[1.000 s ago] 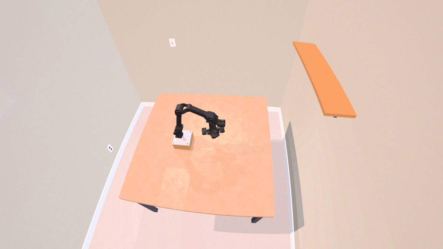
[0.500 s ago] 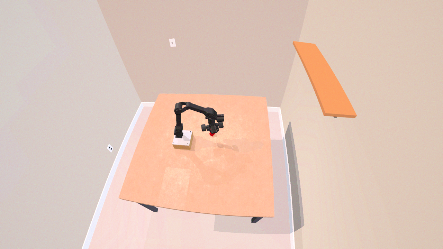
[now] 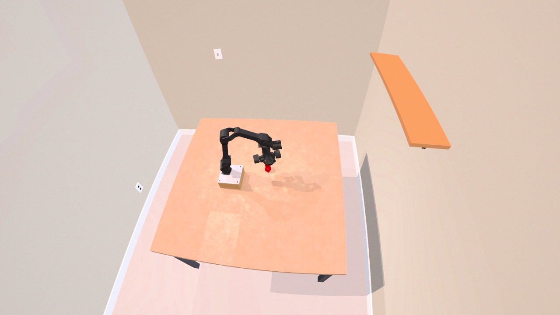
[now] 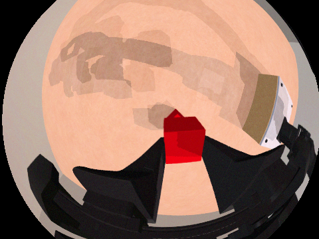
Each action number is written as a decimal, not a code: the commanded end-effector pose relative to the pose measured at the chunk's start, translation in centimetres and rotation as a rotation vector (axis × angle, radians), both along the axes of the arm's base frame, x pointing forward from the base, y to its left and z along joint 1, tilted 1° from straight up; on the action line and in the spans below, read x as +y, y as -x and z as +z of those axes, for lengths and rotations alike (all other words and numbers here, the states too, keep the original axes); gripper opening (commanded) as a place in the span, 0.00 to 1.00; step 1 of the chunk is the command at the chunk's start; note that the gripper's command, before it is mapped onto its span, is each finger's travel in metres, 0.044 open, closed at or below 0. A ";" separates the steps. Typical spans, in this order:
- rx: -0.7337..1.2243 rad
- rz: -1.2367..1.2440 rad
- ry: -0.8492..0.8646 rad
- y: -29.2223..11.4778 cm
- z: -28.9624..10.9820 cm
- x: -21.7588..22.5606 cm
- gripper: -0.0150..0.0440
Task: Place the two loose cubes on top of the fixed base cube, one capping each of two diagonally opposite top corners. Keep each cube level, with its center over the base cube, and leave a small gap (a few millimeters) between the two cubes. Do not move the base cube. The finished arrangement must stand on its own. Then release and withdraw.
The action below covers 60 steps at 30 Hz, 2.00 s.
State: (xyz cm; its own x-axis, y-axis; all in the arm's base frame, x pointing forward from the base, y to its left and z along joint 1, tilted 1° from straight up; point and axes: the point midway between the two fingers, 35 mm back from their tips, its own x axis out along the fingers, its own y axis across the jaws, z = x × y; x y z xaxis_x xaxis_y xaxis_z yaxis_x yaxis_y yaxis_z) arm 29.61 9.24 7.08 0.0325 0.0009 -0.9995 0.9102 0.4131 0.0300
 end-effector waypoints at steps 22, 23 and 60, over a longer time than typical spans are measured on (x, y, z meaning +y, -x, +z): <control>0.006 -0.002 0.003 0.4 -3.0 0.0 0.43; 0.006 -0.002 0.003 0.3 -3.2 0.0 0.43; 0.006 -0.002 0.003 0.1 -5.9 0.0 0.43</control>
State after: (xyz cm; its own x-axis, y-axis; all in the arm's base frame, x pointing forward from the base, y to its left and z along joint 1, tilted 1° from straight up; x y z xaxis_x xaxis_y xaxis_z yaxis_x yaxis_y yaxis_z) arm 29.48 9.27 1.27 0.0264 -0.0011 -0.9997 0.9102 0.4136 0.0236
